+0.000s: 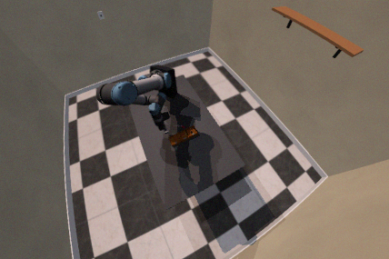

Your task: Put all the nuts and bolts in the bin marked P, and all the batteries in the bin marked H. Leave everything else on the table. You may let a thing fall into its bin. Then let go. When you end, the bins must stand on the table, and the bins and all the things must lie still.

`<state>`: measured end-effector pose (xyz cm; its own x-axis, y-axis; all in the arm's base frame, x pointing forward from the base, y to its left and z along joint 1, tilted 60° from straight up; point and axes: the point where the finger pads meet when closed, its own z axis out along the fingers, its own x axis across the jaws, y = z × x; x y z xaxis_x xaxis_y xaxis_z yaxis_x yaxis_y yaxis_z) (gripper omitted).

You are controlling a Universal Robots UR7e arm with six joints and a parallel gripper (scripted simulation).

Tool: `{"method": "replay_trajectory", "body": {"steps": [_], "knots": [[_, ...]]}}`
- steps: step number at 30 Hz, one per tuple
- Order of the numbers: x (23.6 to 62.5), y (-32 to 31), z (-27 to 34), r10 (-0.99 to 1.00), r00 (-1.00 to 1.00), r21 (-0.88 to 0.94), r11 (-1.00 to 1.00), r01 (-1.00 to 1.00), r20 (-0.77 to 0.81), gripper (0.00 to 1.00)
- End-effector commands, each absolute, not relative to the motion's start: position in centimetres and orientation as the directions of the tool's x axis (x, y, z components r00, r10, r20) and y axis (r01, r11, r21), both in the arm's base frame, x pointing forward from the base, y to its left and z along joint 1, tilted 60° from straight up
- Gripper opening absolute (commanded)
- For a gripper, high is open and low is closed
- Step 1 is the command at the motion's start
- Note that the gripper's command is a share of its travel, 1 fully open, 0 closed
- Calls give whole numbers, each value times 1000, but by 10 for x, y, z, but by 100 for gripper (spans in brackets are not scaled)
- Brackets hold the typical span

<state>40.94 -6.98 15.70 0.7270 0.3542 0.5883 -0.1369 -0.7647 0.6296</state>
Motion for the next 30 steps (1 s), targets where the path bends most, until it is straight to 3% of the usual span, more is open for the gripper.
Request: {"method": "replay_trajectory", "body": {"steps": [1,13,30], "knots": [[416,-75,152,354,727,630,-765,-137,589,62],[449,-101,128,355,727,630,-765,-137,589,62],[457,-108,121,355,727,630,-765,-137,589,62]]}}
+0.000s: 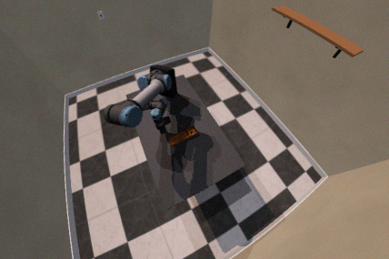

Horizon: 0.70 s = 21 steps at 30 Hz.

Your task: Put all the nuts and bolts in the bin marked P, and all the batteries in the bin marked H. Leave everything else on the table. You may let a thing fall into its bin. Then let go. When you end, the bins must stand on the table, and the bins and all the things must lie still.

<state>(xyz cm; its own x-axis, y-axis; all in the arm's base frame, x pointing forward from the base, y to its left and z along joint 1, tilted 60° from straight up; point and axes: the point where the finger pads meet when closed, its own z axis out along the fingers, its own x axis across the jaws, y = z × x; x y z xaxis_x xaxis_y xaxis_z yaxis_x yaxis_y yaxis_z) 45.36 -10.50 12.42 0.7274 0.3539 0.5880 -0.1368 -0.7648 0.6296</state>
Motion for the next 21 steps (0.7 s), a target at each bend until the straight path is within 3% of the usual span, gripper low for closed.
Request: {"method": "replay_trajectory", "body": {"steps": [1,13,14,21], "knots": [[457,-108,121,355,727,630,-765,-137,589,62],[457,-108,121,355,727,630,-765,-137,589,62],[457,-108,121,355,727,630,-765,-137,589,32],[457,-108,121,354,727,630,-765,-137,588,32]]}}
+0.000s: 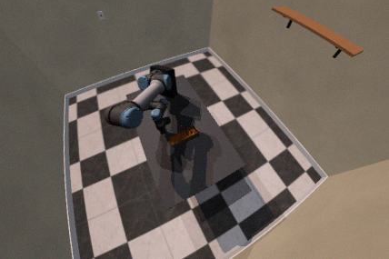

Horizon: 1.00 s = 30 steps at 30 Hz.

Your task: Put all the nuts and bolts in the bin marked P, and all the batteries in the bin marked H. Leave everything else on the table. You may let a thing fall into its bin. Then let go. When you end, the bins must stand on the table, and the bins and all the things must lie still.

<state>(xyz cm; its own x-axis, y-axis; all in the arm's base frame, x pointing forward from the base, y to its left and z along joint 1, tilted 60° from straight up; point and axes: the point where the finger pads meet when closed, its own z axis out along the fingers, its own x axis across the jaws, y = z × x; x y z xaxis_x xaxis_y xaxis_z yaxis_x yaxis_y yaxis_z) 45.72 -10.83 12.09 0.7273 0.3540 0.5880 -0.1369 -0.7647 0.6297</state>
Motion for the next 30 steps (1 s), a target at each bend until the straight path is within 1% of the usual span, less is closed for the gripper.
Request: {"method": "replay_trajectory", "body": {"steps": [1,24,30], "knots": [[457,-108,121,354,727,630,-765,-137,588,32],[457,-108,121,354,727,630,-765,-137,588,32],[444,-97,131,355,727,630,-765,-137,589,32]]}}
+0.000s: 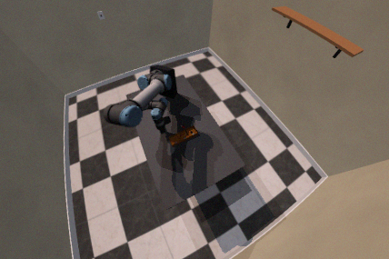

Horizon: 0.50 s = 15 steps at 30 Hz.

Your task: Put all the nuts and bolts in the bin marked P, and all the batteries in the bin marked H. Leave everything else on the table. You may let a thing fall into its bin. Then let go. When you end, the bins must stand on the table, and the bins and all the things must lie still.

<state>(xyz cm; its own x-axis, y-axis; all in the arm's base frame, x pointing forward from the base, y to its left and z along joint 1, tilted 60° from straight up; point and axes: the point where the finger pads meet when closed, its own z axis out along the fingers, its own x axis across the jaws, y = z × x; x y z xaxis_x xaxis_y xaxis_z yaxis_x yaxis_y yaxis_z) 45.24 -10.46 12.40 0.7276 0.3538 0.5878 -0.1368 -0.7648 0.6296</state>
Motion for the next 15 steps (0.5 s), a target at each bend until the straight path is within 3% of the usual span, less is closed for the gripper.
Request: {"method": "replay_trajectory", "body": {"steps": [1,15], "knots": [[441,-96,133,355,727,630,-765,-137,589,32],[417,-76,152,354,727,630,-765,-137,589,32]]}}
